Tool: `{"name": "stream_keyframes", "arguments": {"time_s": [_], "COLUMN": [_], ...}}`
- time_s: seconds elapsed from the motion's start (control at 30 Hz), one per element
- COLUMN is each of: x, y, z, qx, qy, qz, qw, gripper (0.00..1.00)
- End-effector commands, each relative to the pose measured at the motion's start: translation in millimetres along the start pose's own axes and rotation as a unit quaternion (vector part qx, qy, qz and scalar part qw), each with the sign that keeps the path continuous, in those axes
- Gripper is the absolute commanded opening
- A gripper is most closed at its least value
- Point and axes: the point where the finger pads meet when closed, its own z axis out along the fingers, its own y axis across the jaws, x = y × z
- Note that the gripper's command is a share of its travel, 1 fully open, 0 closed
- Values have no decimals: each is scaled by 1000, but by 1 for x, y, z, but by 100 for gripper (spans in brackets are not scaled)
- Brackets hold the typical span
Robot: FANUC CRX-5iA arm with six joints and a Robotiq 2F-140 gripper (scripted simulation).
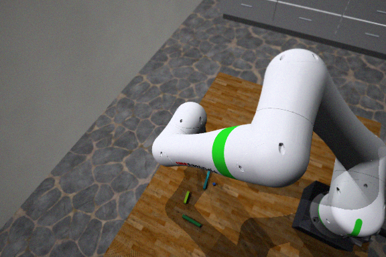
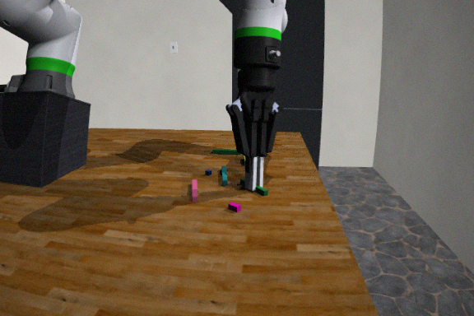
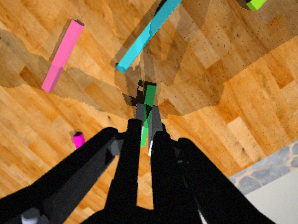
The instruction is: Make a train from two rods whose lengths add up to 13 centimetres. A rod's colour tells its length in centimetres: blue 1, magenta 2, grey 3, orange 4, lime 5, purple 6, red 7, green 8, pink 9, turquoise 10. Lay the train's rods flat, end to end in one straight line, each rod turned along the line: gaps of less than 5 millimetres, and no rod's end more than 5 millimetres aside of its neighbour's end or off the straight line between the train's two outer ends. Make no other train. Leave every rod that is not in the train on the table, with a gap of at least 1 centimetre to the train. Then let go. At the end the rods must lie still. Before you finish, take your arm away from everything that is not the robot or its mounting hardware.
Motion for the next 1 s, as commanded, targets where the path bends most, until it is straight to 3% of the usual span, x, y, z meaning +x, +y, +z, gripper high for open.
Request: {"name": "stream_keyframes", "arguments": {"time_s": [0.0,0.4,0.53,0.6,0.83,0.97], "x": [0,-1,-3,-3,-8,-9], "y": [-1,-2,-4,-4,-9,-11], "z": [1,-6,-27,-27,-78,-95], "qx": [-49,-49,-49,-49,-49,-49], "qy": [47,47,47,47,47,47], "qz": [-42,-42,-42,-42,-42,-42], "qw": [997,997,997,997,997,997], "gripper": [3,3,3,3,3,3]}}
